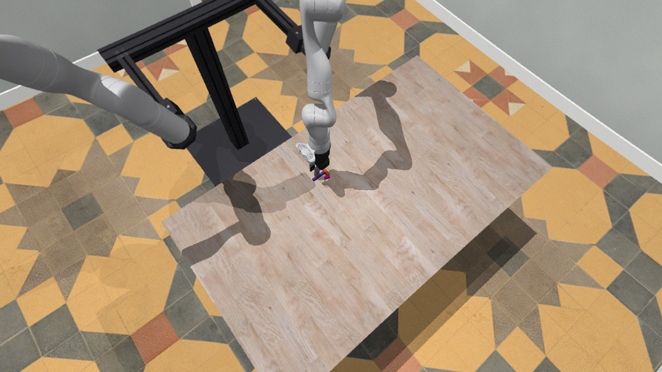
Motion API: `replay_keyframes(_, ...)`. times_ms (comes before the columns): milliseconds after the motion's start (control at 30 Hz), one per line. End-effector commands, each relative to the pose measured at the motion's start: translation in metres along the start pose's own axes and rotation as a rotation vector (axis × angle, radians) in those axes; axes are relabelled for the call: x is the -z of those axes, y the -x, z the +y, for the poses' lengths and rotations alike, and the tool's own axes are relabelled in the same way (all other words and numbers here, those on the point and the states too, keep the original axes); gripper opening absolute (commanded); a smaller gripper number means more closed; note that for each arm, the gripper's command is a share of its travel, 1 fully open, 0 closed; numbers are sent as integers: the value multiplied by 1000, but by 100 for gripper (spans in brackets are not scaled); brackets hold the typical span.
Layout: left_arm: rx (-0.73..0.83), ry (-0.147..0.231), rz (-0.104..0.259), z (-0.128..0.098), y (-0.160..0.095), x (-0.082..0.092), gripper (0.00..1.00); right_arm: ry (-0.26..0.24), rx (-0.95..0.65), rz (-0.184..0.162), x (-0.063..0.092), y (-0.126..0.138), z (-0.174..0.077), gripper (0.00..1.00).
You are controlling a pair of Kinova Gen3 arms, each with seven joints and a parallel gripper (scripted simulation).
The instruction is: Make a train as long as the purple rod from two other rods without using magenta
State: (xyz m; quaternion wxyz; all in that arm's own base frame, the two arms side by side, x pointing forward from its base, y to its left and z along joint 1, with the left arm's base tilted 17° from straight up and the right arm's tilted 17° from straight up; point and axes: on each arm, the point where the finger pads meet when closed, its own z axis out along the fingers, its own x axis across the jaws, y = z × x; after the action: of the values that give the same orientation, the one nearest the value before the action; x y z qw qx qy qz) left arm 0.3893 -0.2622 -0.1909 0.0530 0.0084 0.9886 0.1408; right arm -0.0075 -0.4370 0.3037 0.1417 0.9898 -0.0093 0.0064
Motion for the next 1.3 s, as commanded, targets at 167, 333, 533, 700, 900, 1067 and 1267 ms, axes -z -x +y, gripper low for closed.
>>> replay_keyframes(167, 0, -1, -1, -1, 0, -10, 54, 2, 0, 0, 1, 0, 0, 100)
replay_keyframes(333, 0, -1, -1, -1, 0, -14, 54, 2, 0, 0, 1, 0, 0, 100)
replay_keyframes(533, 0, -1, -1, 0, 0, -24, 54, 2, 0, 0, 1, 0, 0, 100)
replay_keyframes(700, 0, -1, -1, 0, 0, -31, 54, 2, 0, 0, 1, 0, 0, 100)
replay_keyframes(900, 0, -1, -1, 0, 0, -36, 54, 2, 0, 0, 1, 0, 0, 100)
replay_keyframes(1067, 0, -1, -1, 0, 0, -40, 54, 2, 0, 0, 1, 0, 0, 100)
replay_keyframes(1267, 0, -1, -1, 0, 0, -42, 54, 2, 0, 0, 1, 0, 0, 100)
